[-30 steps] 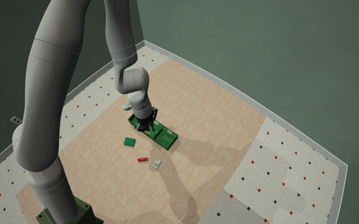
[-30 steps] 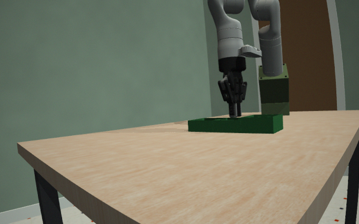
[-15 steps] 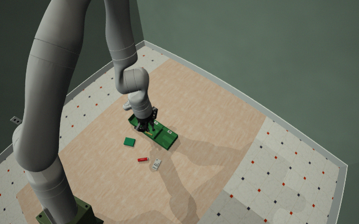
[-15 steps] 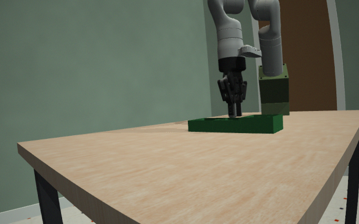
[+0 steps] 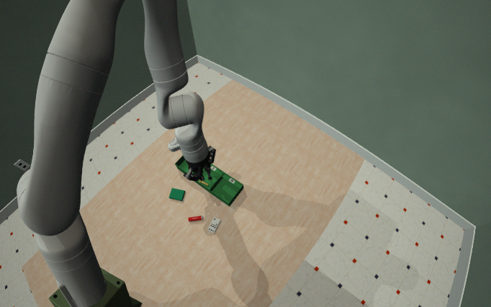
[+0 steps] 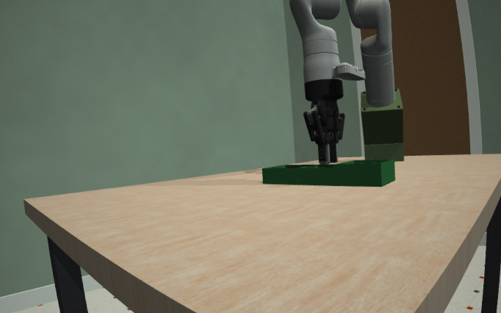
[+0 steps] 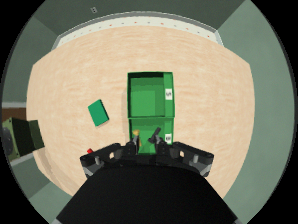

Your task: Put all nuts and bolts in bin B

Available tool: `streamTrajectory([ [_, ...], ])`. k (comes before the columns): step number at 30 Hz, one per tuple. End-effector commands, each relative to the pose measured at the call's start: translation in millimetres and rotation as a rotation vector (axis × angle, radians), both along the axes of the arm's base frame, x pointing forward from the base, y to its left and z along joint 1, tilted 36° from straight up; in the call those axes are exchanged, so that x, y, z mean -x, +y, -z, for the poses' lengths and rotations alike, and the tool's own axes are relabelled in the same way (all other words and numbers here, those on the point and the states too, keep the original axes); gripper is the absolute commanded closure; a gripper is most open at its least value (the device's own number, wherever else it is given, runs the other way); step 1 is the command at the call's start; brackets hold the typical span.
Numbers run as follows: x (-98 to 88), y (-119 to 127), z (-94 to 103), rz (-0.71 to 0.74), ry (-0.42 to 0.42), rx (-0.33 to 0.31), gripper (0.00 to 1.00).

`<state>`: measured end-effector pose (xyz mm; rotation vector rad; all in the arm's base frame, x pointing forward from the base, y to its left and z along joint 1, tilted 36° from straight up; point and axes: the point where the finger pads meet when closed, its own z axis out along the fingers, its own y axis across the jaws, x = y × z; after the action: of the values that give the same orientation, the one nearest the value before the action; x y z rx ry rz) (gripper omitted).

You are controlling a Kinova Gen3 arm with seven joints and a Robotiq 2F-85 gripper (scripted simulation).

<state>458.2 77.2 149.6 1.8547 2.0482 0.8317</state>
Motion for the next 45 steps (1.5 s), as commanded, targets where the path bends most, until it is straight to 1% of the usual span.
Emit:
streamTrajectory([
  [1,-0.1,-0.2,-0.5,0.000,-0.001,0.000,0.70],
  [29,-0.2,-0.1,-0.6,0.000,-0.001,0.000,0.70],
  [35,15.0,-6.9,-22.8,0.000,-0.001,0.000,0.70],
  [45,15.0,-6.9,-22.8,0.000,-0.001,0.000,0.70],
])
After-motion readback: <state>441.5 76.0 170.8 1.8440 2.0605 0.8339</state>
